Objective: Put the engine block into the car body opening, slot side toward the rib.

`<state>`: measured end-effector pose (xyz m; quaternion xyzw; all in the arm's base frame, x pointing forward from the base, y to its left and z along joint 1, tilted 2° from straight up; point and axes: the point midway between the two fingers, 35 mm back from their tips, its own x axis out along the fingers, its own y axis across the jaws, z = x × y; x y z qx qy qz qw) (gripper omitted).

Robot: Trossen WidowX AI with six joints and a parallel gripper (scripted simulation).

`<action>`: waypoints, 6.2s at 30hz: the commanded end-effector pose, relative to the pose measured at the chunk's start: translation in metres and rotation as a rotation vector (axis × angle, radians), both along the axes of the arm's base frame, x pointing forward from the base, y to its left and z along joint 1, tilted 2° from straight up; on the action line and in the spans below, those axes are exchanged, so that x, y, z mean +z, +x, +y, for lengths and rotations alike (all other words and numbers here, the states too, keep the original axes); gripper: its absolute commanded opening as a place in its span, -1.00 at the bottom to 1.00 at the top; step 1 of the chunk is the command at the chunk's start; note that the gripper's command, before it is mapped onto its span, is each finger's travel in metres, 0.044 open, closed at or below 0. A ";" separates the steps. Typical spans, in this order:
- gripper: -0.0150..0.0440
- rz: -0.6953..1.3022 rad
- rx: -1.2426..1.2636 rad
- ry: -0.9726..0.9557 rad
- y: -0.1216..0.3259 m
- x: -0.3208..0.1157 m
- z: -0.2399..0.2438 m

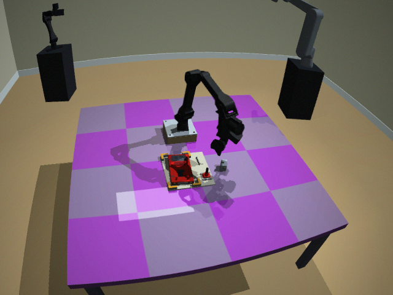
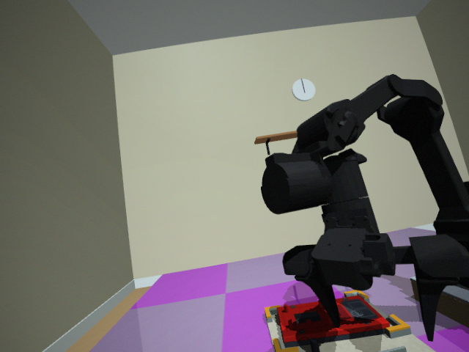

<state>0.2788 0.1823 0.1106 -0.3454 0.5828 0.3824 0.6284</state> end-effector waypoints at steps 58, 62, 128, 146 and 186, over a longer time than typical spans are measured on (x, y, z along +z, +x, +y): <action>0.64 -0.039 0.349 -0.090 0.004 -0.105 0.023; 0.29 -0.039 0.349 -0.090 0.004 -0.105 0.023; -0.49 -0.051 0.350 -0.058 0.003 0.006 0.014; -0.49 -0.192 0.346 0.426 0.003 -0.003 -0.001; -0.49 -0.303 0.349 0.732 0.004 -0.066 -0.013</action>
